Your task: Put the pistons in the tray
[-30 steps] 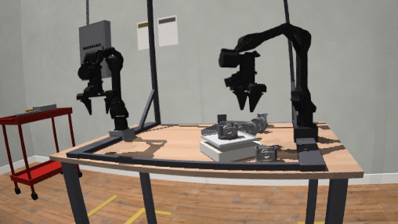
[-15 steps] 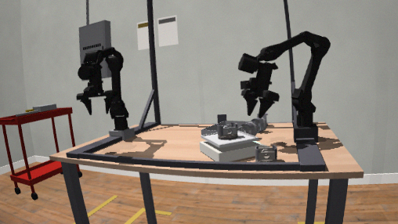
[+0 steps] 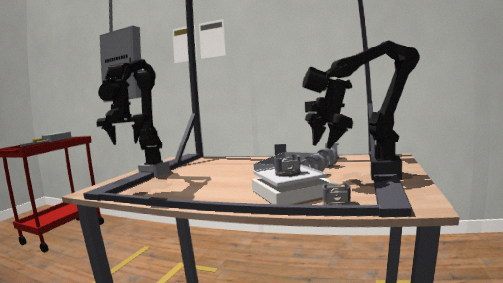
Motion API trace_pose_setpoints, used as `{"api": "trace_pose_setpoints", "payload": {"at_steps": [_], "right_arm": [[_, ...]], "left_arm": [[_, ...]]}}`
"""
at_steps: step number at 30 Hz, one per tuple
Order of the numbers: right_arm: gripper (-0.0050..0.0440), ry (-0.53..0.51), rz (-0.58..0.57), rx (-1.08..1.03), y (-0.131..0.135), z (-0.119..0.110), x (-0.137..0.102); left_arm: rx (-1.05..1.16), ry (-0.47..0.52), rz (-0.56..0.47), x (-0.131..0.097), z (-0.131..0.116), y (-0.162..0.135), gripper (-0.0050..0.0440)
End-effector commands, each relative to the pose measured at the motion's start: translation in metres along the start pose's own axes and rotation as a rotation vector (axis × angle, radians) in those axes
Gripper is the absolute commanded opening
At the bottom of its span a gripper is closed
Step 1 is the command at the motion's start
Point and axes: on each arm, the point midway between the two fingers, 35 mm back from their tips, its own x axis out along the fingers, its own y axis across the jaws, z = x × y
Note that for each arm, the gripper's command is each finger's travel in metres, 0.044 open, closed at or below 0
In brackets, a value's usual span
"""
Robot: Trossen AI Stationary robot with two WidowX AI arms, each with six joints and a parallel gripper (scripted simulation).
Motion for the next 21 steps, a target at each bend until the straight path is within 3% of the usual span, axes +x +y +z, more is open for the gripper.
{"api": "trace_pose_setpoints", "payload": {"at_steps": [1,21], "right_arm": [[0.04,-0.032,0.002,0.001,-0.0002,0.0048,-0.0083],[0.04,-0.032,0.002,0.001,-0.0002,0.0048,-0.0083]], "left_arm": [[-0.003,-0.028,-0.011,-0.007,0.0113,-0.001,0.0378],[-0.003,-0.014,-0.007,-0.0048,0.0074,0.0,0.0378]]}}
